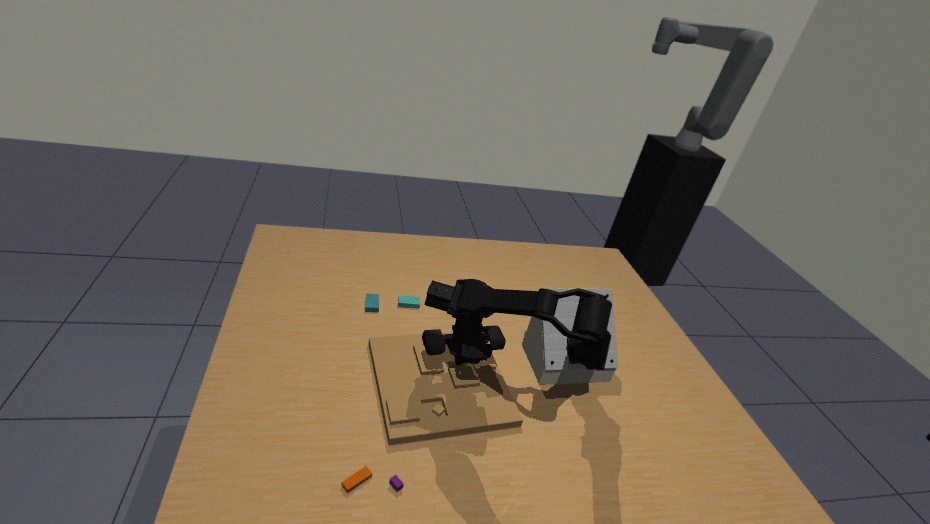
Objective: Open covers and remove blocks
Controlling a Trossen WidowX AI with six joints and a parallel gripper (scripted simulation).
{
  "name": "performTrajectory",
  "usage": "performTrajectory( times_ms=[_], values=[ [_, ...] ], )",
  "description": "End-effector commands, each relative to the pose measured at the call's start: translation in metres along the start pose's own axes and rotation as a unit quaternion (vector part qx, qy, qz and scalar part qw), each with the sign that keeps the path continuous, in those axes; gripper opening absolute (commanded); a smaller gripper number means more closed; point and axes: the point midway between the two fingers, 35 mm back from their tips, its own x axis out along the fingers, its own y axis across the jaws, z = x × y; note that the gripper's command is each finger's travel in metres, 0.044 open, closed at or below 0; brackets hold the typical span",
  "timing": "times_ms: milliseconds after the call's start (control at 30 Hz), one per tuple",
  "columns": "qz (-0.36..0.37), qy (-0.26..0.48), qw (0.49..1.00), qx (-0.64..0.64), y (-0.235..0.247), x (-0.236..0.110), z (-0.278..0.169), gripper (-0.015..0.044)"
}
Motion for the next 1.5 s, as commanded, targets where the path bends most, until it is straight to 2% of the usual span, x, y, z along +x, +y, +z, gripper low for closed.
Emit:
performTrajectory(
  times_ms=[0,1467],
  values=[
    [0.0,-0.003,1.0,0.002,0.0,0.001,0.005,0.0],
    [0.0,-0.006,1.0,0.002,0.003,-0.003,0.043,0.0]
  ],
)
